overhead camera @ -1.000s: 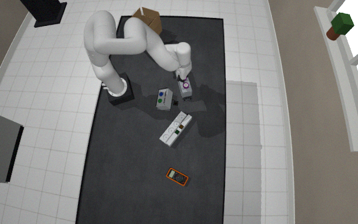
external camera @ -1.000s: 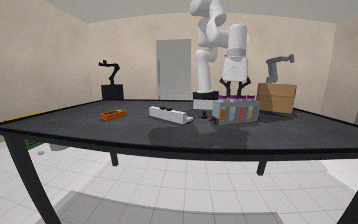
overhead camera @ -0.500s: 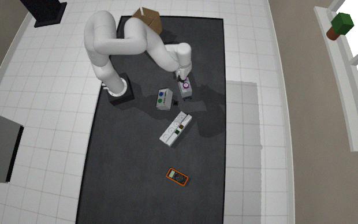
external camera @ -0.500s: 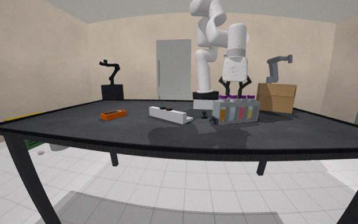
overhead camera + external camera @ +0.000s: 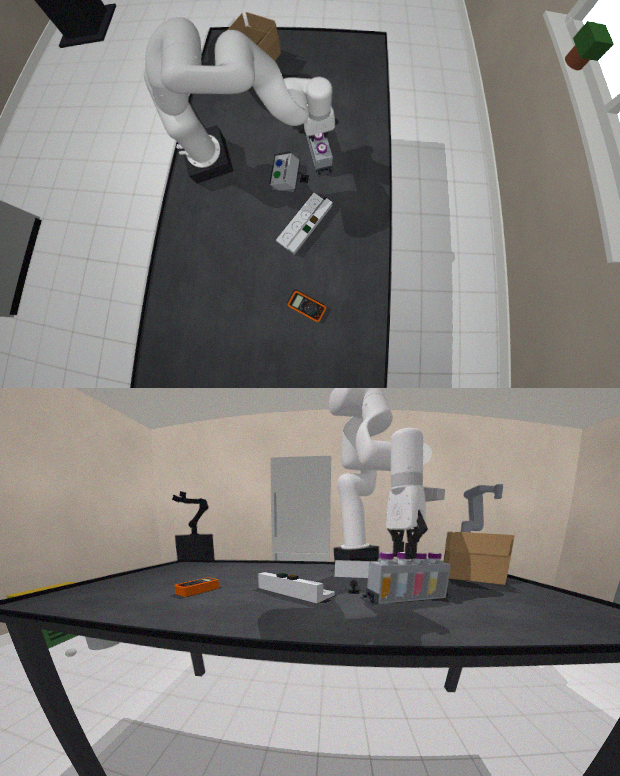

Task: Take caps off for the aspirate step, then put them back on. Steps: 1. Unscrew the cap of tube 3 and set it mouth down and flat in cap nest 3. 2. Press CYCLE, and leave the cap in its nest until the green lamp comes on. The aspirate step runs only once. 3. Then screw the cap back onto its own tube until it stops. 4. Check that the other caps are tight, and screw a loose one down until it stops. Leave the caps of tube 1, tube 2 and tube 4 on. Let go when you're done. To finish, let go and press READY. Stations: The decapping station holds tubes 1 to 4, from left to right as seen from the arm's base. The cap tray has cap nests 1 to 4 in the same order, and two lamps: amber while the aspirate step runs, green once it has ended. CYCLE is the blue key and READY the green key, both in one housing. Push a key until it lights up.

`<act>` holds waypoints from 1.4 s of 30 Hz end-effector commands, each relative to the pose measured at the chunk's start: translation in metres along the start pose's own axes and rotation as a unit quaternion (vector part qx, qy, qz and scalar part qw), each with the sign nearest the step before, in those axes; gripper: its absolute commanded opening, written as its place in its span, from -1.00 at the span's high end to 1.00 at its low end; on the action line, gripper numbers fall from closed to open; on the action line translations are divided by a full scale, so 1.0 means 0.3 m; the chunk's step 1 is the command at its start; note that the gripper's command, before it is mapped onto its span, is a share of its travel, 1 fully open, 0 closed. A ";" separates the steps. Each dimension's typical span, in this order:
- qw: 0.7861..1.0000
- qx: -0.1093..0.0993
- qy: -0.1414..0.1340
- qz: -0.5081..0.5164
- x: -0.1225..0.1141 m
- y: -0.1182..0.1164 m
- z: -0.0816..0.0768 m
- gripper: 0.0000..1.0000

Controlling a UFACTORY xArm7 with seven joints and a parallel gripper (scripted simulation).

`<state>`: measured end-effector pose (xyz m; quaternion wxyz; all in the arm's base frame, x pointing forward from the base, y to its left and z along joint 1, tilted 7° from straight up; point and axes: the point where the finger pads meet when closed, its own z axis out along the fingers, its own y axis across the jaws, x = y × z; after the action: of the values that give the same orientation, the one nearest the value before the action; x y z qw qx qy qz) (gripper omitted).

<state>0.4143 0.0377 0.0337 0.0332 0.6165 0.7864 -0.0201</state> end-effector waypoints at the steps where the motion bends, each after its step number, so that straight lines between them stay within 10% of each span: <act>1: 0.990 -0.003 -0.020 0.138 0.000 0.005 -0.004 0.08; 12: 0.918 -0.009 -0.020 0.397 0.001 0.005 -0.004 0.08; 18: 0.918 -0.009 -0.020 0.397 0.001 0.005 -0.004 0.08; 19: 0.918 -0.009 -0.020 0.397 0.001 0.005 -0.004 1.00; 33: 0.918 -0.009 -0.020 0.397 0.001 0.005 -0.004 1.00; 42: 0.973 -0.005 -0.021 0.231 0.001 0.005 -0.005 1.00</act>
<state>0.4142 0.0385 0.0341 0.0651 0.8055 0.5886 -0.0221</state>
